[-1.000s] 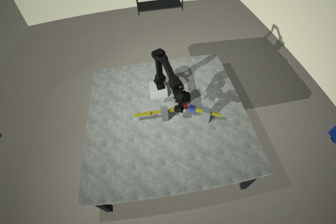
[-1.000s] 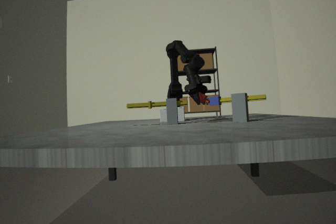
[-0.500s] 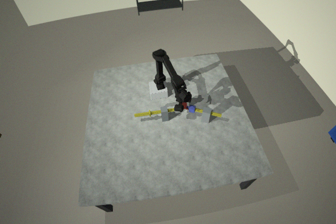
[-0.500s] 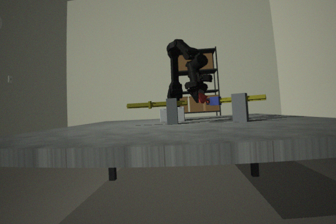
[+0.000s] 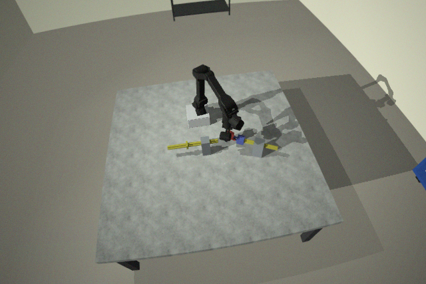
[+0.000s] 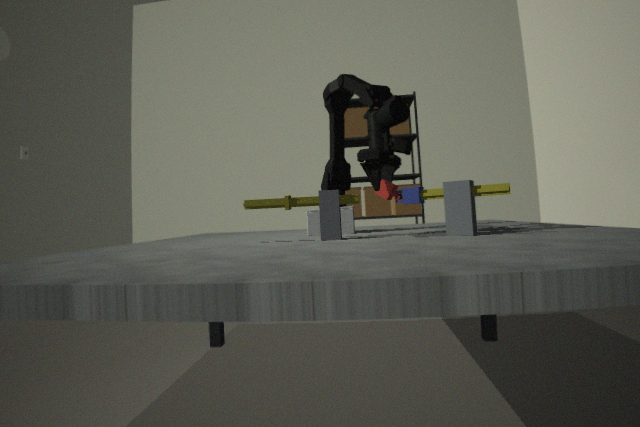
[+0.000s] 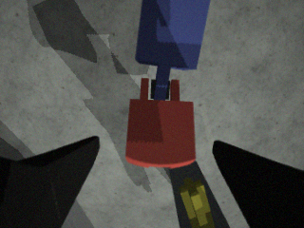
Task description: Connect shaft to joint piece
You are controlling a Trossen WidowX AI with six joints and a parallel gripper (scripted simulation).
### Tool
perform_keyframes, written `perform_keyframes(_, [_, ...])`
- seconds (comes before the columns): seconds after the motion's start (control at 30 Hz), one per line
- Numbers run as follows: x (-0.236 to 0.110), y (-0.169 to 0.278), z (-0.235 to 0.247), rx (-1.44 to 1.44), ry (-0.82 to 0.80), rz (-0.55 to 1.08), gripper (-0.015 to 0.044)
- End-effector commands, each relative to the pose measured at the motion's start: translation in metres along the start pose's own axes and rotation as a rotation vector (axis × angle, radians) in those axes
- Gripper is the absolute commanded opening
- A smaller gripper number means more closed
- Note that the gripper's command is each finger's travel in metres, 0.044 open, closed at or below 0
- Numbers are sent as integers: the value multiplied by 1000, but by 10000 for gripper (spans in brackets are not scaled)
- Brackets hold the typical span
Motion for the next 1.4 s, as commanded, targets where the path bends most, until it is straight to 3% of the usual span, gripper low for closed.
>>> perform_keyframes(0.0, [-5, -1, -1, 46, 1, -1, 440])
perform_keyframes(1.1, [-132, 1, 0, 1171, 4, 6, 440])
perform_keyframes(1.37, [-131, 7, 1, 1194, 4, 7, 440])
Point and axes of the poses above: the point midway between the two fingers, 35 mm back from their tips, its own x axis out along the fingers, its own z axis across the jaws, y = z × x, the point moved 7 cm from there along -x, back along the fingers, and after that the axes turned 10 degrees about -x, right-handed, at the moved point
